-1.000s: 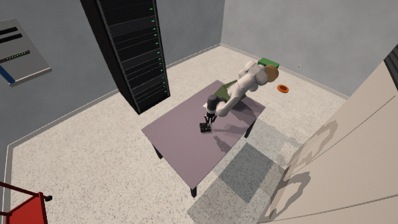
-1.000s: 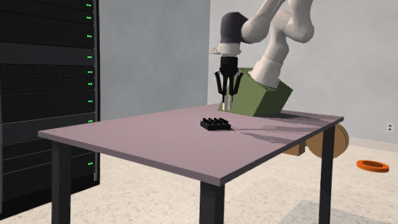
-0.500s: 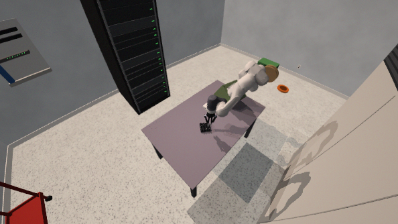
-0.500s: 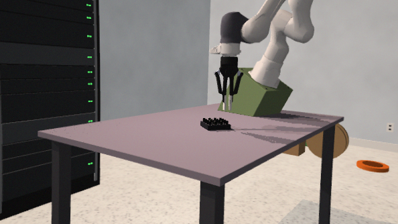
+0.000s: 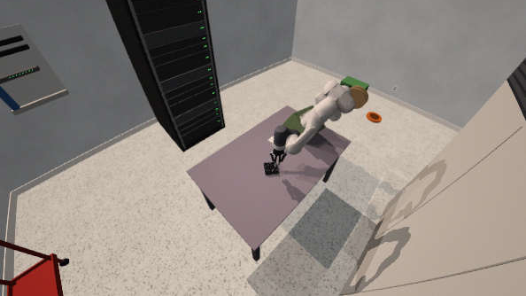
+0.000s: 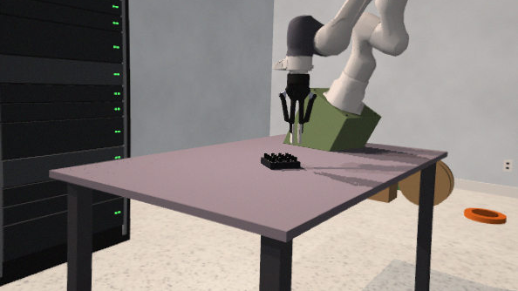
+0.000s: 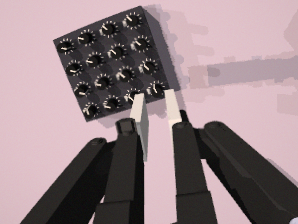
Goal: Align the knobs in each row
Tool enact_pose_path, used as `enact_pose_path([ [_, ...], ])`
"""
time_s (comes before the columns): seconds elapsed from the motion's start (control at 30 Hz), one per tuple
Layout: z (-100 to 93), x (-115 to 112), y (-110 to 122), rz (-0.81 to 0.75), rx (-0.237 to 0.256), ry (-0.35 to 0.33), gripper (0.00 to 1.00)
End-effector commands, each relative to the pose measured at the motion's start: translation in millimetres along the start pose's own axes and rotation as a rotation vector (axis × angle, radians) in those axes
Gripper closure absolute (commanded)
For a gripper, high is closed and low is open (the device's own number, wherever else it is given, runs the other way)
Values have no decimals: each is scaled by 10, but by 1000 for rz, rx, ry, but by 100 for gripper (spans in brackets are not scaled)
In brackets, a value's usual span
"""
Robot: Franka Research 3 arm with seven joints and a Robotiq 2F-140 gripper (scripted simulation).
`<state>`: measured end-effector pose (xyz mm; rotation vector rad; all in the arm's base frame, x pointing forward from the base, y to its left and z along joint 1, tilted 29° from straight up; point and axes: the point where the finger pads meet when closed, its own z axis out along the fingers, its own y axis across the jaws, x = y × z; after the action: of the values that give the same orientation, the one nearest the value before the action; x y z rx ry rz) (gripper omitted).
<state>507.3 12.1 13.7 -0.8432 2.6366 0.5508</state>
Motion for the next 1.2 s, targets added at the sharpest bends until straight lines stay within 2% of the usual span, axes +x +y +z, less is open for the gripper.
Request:
enact_pose_path([
  [0.0, -3, -9, 2, 5, -1, 0, 88],
  [0.47, 46, -11, 2, 10, -2, 1, 88],
  [1.17, 274, -18, 3, 10, -2, 1, 88],
])
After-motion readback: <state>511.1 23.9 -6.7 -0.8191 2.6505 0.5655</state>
